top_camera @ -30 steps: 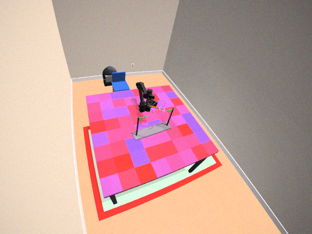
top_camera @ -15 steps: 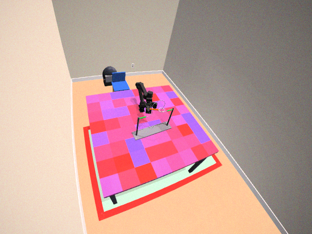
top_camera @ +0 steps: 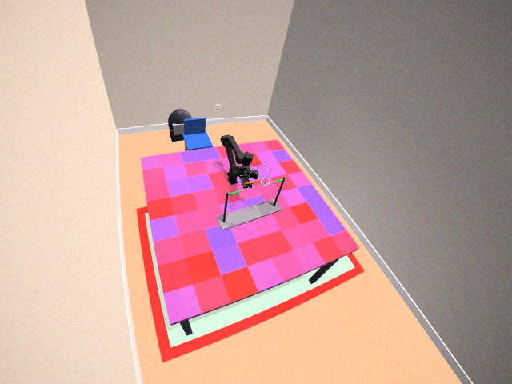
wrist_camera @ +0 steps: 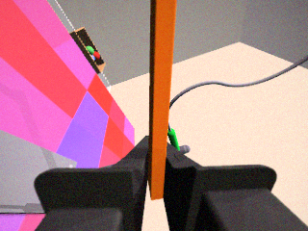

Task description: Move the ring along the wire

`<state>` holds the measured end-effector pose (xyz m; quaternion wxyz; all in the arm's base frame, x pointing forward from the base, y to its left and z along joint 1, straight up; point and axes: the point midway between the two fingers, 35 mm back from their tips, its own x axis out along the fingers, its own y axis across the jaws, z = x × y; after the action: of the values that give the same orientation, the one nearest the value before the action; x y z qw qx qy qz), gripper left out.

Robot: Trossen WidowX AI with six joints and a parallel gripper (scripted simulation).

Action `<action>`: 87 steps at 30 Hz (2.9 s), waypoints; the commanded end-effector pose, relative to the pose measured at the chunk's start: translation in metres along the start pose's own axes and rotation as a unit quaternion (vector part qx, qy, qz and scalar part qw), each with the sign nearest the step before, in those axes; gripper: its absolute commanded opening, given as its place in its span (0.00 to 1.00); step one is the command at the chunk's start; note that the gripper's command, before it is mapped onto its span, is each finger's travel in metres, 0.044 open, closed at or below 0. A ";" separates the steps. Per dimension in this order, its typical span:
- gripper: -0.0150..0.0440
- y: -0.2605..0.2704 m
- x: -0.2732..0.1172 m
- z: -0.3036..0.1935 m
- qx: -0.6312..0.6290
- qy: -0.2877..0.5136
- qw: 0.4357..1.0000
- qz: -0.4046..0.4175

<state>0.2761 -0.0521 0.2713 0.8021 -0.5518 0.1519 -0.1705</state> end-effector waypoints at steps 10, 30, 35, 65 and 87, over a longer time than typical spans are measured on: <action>0.00 0.043 -0.008 0.003 0.112 0.018 0.991 0.069; 0.00 0.093 -0.015 0.024 0.270 -0.003 0.952 0.143; 0.00 0.107 -0.023 0.034 0.319 0.004 0.933 0.168; 0.00 0.147 -0.061 0.091 0.485 0.030 0.836 0.254; 0.00 0.155 -0.074 0.112 0.495 0.031 0.829 0.259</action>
<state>0.2741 0.1206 0.1668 0.9770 -0.0178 0.2108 -0.0247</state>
